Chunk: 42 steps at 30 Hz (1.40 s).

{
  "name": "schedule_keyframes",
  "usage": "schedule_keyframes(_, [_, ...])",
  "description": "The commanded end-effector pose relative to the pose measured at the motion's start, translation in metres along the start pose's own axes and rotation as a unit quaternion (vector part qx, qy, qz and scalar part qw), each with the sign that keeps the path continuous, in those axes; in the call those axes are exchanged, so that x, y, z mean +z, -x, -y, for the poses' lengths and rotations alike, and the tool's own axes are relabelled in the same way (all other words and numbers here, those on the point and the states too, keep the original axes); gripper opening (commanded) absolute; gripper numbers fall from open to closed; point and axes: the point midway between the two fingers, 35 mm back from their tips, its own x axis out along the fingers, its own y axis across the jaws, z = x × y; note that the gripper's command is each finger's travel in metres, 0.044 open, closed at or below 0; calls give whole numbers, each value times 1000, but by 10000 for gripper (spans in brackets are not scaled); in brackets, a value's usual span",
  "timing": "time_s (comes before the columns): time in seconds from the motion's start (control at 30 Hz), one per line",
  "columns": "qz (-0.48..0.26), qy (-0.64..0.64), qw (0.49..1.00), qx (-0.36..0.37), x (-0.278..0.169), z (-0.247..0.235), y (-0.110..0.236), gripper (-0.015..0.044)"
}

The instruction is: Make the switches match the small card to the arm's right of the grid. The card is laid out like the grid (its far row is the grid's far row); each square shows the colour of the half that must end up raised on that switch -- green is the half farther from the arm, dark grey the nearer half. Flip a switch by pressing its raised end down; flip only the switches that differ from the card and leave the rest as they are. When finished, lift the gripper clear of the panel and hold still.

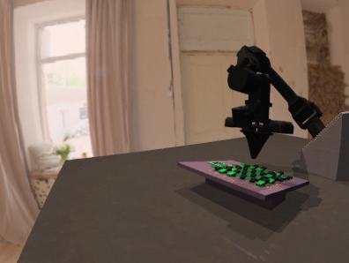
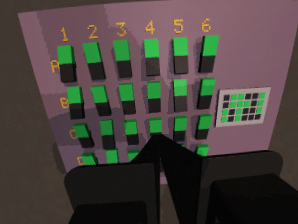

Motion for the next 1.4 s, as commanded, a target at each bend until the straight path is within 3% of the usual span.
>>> schedule_keyframes(0.0, [2, 3, 1000, -3, 1, 0, -7, 0])
schedule_keyframes(0.47, [2, 3, 1000, -3, 1, 1, -26, 0])
schedule_keyframes(1.37, [2, 3, 1000, -4, 1, 1, -27, 0])
